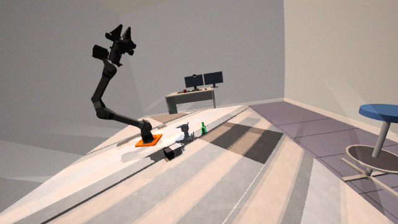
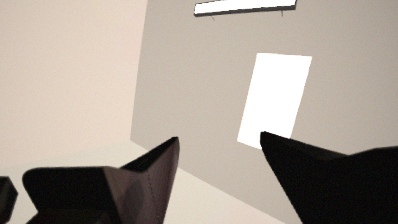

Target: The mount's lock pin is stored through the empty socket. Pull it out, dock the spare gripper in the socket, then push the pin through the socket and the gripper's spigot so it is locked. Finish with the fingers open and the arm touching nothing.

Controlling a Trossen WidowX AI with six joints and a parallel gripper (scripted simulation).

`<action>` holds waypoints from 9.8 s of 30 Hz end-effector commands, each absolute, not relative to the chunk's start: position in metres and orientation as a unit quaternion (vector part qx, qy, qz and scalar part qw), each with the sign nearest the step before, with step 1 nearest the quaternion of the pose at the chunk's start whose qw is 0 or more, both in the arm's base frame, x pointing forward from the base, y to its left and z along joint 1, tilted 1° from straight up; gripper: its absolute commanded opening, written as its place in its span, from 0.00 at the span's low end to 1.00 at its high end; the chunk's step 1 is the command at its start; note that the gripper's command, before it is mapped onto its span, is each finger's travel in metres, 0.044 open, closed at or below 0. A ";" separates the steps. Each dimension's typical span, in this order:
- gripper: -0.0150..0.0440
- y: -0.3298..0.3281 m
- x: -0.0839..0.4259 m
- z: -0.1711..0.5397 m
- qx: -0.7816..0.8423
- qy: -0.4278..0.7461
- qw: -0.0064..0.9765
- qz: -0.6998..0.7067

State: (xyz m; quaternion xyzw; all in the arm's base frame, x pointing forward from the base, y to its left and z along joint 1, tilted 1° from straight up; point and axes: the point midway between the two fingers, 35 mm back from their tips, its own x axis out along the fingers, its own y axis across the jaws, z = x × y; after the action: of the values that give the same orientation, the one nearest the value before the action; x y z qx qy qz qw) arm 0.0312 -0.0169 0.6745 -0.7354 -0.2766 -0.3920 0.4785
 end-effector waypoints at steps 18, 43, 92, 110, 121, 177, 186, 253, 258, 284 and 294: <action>0.76 0.072 0.267 0.516 -0.799 -0.096 0.592 0.048; 0.76 0.068 0.314 0.248 -0.569 0.381 0.600 0.414; 0.76 0.052 0.289 0.102 -0.461 0.527 0.553 0.451; 0.76 0.052 0.288 0.073 -0.461 0.527 0.553 0.451; 0.67 0.052 0.287 0.072 -0.461 0.527 0.553 0.451; 0.25 0.072 0.291 0.086 -0.431 0.486 0.588 0.483; 0.25 0.078 0.292 0.086 -0.432 0.486 0.588 0.482; 0.25 0.125 0.300 0.095 -0.427 0.494 0.581 0.486; 0.25 0.129 0.300 0.096 -0.426 0.495 0.580 0.486; 0.25 0.127 0.296 0.118 -0.423 0.499 0.576 0.490; 0.25 0.132 0.325 0.126 -0.427 0.495 0.573 0.494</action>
State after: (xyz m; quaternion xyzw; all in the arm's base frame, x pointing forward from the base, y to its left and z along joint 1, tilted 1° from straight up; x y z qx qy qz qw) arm 0.3138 0.1310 0.1231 -0.4260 0.4969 0.4921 0.5740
